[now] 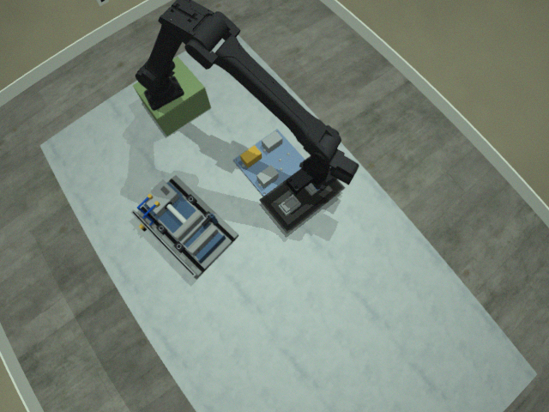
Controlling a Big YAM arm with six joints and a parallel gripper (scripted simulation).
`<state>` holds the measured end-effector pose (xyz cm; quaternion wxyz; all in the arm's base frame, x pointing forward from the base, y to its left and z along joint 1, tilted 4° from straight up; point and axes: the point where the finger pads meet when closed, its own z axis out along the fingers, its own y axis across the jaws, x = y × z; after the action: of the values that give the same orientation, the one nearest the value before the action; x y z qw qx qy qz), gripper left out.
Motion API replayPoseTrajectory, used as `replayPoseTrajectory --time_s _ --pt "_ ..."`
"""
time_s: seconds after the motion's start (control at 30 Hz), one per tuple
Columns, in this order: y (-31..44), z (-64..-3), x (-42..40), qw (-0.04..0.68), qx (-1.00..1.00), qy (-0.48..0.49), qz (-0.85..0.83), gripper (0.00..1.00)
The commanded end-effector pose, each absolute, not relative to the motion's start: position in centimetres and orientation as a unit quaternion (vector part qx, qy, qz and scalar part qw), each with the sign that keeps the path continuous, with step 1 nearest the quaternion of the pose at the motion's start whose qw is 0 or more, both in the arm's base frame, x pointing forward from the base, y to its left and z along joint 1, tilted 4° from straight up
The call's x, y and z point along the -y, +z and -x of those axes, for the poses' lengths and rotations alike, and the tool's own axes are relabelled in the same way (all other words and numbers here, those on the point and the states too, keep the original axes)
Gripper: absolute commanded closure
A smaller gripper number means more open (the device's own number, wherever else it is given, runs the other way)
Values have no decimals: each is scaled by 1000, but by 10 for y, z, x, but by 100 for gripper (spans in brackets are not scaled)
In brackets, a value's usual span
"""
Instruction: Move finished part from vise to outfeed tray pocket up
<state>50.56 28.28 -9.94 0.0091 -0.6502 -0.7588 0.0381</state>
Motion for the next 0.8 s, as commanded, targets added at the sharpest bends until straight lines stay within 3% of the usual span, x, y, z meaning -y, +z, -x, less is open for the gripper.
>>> replayPoseTrajectory --time_s 0.0,0.77 --pt "-97 -513 -289 4 761 26 649 100" --pt "-103 -520 -292 2 762 20 647 100"
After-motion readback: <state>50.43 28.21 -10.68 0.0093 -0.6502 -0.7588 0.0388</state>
